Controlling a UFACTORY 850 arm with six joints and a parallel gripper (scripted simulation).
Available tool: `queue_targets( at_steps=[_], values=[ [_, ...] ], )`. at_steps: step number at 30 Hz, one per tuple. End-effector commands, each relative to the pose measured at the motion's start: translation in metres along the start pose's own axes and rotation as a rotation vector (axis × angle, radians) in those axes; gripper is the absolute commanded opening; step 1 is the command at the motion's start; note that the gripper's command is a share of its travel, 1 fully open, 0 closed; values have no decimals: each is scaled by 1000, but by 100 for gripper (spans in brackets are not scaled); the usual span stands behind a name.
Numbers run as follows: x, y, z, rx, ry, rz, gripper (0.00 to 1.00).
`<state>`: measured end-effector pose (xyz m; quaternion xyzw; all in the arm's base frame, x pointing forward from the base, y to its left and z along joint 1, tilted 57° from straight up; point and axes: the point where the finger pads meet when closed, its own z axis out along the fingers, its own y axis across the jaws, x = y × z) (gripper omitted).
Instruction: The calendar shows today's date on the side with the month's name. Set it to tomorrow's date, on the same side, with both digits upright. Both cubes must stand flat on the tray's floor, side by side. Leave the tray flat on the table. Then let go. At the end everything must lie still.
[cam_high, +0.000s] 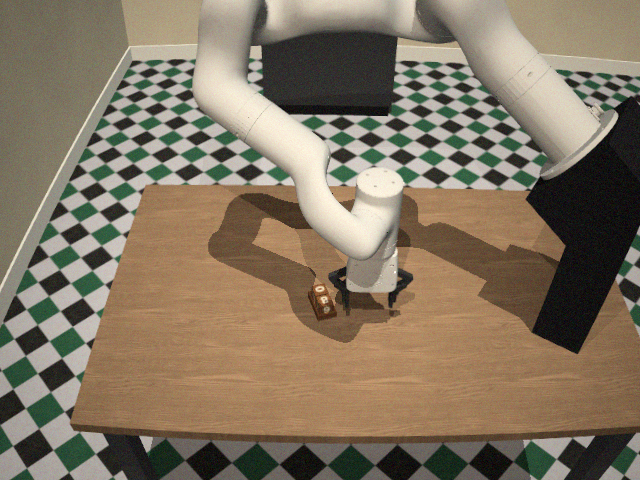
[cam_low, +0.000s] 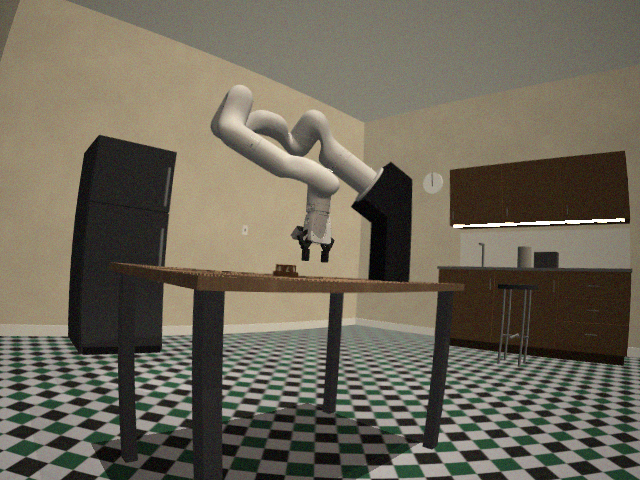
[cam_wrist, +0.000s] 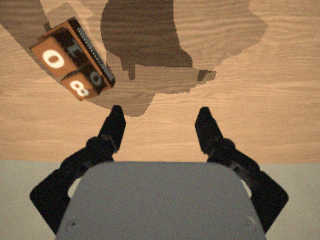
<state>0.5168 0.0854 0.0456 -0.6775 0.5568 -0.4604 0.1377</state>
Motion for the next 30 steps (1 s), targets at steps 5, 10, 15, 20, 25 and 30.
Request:
queue_targets(
  at_steps=[5, 10, 15, 20, 25, 30],
  values=[
    [2, -20, -3, 0, 0, 0, 100],
    [3, -31, -4, 0, 0, 0, 100],
    [4, -43, -5, 0, 0, 0, 100],
    [4, -48, -6, 0, 0, 0, 100],
    [6, -66, -8, 0, 0, 0, 100],
    [6, -73, -9, 0, 0, 0, 100]
  ],
)
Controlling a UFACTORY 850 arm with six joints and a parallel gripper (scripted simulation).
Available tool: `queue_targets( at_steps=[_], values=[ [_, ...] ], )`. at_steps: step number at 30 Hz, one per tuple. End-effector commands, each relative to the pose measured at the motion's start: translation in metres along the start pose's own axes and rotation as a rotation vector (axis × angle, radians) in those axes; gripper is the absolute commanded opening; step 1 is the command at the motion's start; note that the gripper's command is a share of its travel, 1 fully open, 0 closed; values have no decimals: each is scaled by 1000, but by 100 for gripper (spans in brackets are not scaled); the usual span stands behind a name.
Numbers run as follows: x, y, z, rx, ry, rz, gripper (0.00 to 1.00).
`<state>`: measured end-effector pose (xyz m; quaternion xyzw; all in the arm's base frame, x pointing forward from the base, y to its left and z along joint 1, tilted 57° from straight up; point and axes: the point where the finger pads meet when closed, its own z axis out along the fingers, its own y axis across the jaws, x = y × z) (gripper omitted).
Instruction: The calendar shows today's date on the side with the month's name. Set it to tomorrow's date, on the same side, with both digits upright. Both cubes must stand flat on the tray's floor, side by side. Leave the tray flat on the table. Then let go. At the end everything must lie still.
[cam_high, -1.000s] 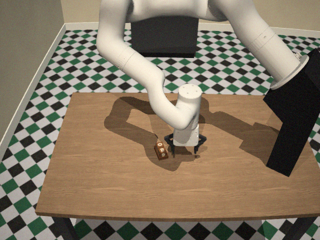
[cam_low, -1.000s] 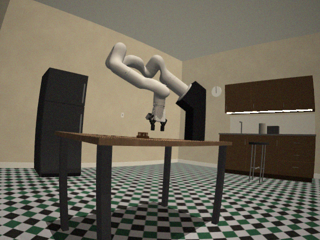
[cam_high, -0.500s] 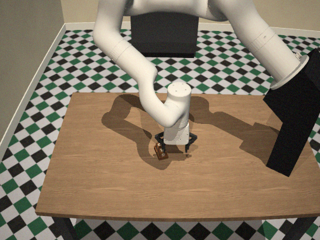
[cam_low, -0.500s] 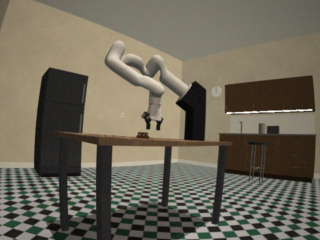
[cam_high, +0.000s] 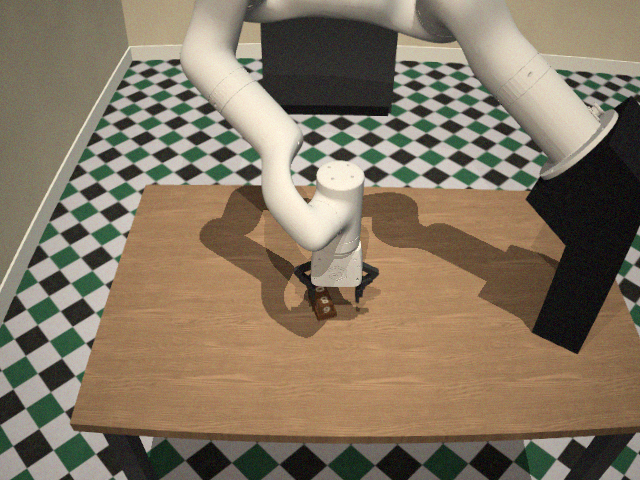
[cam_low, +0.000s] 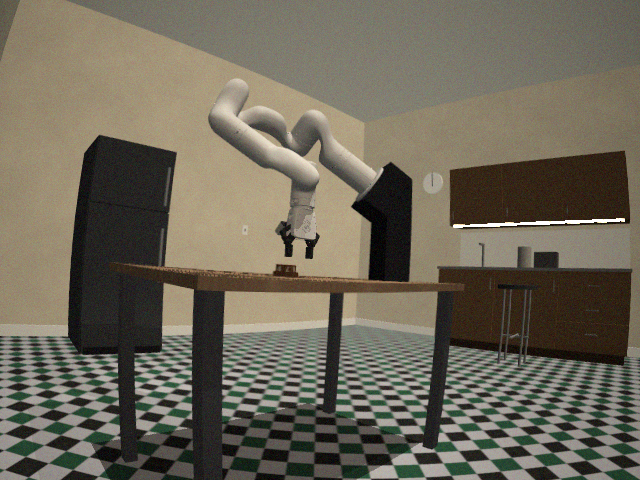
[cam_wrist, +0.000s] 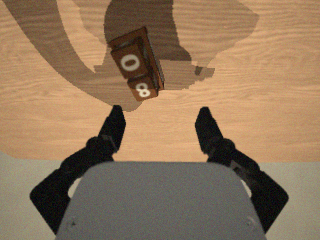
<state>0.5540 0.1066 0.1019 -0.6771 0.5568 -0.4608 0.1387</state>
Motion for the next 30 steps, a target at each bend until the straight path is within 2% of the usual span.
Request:
queue_targets(
  at_steps=[1, 11, 30],
  values=[
    [0, -3, -1, -2, 0, -1, 100],
    [2, -29, -4, -2, 0, -1, 100],
    [2, -29, -4, -2, 0, -1, 100]
  ],
)
